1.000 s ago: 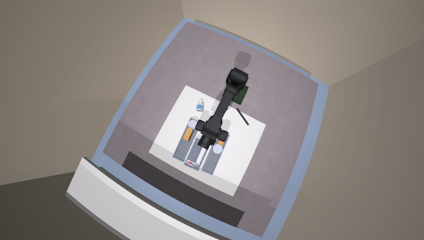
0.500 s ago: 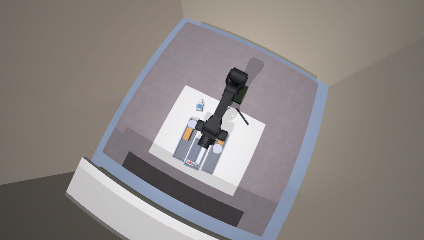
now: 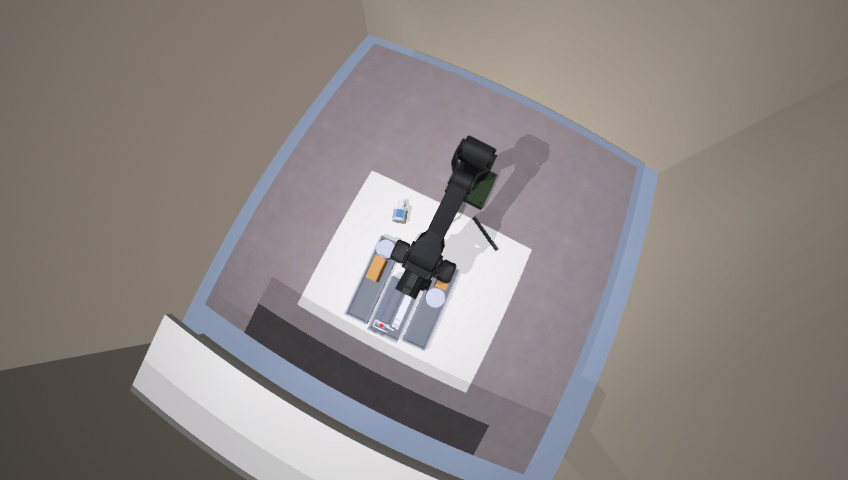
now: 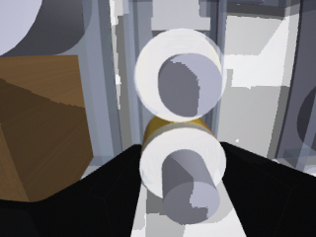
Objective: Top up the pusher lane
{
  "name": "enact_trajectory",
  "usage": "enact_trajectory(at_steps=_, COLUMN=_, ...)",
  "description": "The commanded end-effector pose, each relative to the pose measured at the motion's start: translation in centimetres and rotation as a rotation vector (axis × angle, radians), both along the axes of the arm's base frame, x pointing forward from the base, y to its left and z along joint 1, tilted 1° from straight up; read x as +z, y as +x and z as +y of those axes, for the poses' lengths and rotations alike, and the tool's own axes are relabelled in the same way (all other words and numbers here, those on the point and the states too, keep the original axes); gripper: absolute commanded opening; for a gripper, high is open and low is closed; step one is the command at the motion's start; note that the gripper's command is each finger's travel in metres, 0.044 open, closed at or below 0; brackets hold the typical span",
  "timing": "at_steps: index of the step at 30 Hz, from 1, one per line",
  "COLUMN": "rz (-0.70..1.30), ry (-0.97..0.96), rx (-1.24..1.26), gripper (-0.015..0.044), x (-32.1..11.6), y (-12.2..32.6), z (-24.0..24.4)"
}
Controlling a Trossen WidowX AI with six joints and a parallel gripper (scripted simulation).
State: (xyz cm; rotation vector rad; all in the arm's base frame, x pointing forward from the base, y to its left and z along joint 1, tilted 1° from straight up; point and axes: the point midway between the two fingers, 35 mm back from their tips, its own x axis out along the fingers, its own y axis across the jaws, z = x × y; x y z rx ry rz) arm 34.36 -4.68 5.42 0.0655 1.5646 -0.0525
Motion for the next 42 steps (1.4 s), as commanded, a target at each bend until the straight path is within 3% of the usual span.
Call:
enact_trajectory(at_steps=1, rz=-0.018, ry=0.000, rx=-0.002, gripper=0.0000, x=-0.12, y=0.41, z=0.03)
enact_trajectory(at_steps=42, rz=-0.018, ry=0.000, rx=-0.002, gripper=0.0000, x=-0.83, y=0.00, z=0.07)
